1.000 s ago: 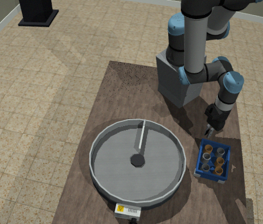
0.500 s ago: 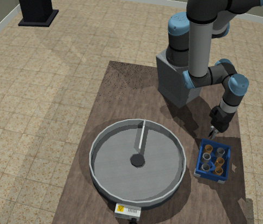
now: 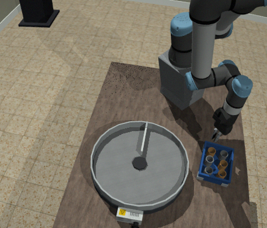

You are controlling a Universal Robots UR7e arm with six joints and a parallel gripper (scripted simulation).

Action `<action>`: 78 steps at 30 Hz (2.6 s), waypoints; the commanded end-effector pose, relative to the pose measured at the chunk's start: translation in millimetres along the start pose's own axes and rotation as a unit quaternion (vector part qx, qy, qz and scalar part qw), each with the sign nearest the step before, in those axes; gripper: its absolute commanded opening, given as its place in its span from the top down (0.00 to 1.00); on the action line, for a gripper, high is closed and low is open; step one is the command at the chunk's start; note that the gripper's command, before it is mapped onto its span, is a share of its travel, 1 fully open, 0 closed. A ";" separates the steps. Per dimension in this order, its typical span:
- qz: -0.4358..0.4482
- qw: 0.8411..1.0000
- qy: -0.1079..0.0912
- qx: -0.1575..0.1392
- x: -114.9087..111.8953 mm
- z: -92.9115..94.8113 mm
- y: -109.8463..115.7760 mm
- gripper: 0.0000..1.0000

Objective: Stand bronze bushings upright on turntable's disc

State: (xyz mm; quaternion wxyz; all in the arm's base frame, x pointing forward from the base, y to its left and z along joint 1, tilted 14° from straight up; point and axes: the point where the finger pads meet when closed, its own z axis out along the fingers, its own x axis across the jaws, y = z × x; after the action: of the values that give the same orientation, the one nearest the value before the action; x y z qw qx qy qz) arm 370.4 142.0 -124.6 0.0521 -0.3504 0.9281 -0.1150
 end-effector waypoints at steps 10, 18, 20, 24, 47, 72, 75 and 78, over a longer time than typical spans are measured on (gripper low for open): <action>0.000 1.000 -0.001 0.000 -0.3 -0.3 -0.1 0.64; 0.000 1.000 -0.001 0.000 -0.4 1.6 -0.1 0.64; 0.000 1.000 -0.001 0.000 -0.4 4.5 -0.1 0.64; 0.000 1.000 -0.001 0.000 -0.4 14.4 -0.1 0.64; 0.000 1.000 -0.001 0.000 -0.8 62.7 0.1 0.64; 0.000 1.000 -0.001 0.000 -0.8 62.7 0.1 0.64; 0.000 1.000 -0.001 0.000 -0.8 62.7 0.1 0.64; 0.000 1.000 -0.001 0.000 -0.8 62.7 0.1 0.64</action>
State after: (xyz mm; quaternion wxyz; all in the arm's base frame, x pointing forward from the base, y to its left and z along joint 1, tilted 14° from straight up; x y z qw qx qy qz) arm 381.8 131.3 -185.7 0.0520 -0.3504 0.9281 -0.1150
